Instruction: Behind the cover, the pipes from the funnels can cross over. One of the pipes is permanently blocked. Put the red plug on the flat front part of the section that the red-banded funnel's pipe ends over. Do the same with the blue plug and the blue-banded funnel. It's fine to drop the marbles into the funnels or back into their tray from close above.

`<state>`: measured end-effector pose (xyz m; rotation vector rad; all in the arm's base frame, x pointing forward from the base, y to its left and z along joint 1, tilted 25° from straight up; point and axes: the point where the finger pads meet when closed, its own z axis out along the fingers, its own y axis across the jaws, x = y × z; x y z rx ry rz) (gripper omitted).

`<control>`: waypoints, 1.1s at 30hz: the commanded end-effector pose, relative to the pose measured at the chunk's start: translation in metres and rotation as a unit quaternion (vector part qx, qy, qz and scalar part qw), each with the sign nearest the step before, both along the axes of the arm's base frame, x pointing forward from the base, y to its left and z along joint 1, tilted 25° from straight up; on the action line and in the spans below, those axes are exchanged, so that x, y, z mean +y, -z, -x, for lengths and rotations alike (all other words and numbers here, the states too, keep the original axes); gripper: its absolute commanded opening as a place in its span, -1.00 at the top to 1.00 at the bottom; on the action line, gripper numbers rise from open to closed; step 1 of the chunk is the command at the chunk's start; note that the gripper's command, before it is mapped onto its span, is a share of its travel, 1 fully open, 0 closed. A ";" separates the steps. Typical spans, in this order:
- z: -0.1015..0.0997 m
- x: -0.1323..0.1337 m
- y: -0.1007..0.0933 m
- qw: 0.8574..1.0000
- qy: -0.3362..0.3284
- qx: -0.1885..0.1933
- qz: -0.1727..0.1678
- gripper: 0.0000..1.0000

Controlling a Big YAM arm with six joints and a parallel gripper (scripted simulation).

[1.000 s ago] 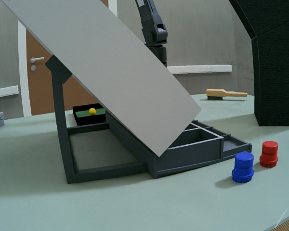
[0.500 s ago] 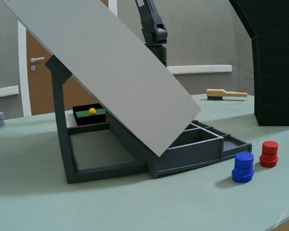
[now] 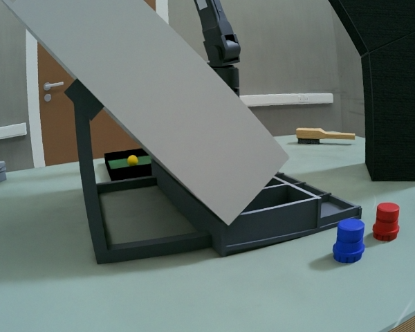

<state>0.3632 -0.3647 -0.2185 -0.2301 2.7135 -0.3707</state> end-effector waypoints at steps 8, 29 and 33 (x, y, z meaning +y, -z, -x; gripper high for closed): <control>0.000 -0.001 -0.003 1.000 0.001 -0.002 0.002 1.00; 0.054 0.027 -0.130 1.000 -0.003 0.003 -0.003 1.00; 0.054 0.027 -0.129 1.000 -0.006 0.007 -0.008 1.00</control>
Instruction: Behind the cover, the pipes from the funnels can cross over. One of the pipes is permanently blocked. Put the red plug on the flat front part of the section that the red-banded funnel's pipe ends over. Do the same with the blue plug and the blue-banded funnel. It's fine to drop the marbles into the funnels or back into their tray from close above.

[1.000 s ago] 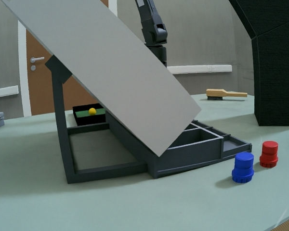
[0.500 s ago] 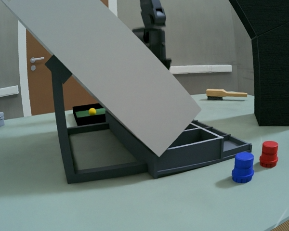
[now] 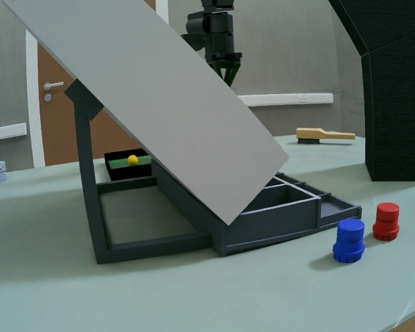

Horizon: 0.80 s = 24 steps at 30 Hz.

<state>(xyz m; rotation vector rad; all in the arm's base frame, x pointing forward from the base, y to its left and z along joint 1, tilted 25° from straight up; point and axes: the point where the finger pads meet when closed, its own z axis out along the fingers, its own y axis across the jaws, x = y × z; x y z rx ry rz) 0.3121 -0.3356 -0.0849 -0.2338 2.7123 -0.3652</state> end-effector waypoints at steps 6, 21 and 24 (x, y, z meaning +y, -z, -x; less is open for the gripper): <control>0.002 -0.002 0.005 1.000 -0.010 0.015 -0.013 1.00; -0.075 0.028 -0.057 1.000 -0.007 0.010 -0.009 1.00; -0.095 0.035 -0.073 1.000 -0.006 0.008 -0.008 1.00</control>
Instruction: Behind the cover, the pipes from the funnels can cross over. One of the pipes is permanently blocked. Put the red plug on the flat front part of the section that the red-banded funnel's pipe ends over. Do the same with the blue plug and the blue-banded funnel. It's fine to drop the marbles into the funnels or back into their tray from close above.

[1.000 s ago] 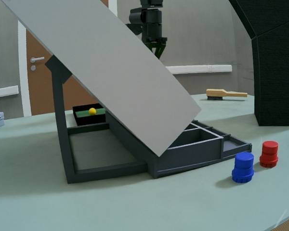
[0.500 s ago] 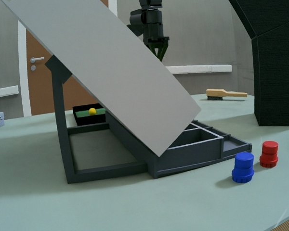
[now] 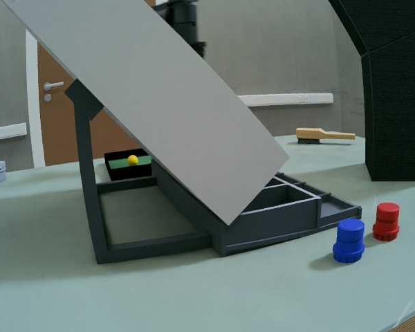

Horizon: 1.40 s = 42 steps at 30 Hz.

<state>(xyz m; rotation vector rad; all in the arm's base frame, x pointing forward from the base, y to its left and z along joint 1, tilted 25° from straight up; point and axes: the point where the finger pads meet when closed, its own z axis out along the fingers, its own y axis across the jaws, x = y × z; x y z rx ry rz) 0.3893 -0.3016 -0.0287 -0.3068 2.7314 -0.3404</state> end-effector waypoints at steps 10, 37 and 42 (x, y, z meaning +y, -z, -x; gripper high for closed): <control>-0.018 0.001 -0.017 1.000 0.009 -0.005 0.000 1.00; -0.005 0.155 -0.060 0.997 -0.013 -0.080 -0.008 1.00; 0.000 0.196 -0.069 0.995 -0.021 -0.095 -0.012 1.00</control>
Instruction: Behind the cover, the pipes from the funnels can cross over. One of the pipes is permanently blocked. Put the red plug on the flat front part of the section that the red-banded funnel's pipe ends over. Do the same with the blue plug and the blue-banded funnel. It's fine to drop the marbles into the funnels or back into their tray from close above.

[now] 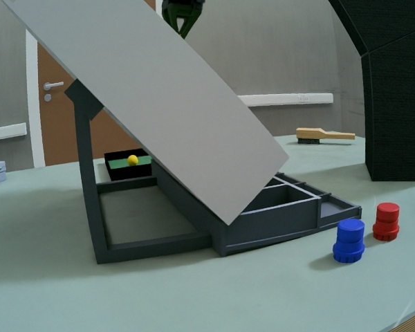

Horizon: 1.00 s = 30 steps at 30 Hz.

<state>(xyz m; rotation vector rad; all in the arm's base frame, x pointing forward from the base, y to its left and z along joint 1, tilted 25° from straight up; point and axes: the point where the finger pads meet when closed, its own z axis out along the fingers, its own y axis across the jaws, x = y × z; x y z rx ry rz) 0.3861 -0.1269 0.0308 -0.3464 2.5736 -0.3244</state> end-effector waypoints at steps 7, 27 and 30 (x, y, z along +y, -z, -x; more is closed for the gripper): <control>0.003 0.079 -0.022 0.999 -0.004 -0.043 -0.015 1.00; 0.015 0.221 -0.056 0.994 -0.019 -0.105 -0.031 1.00; 0.016 0.229 -0.058 0.993 -0.018 -0.109 -0.033 1.00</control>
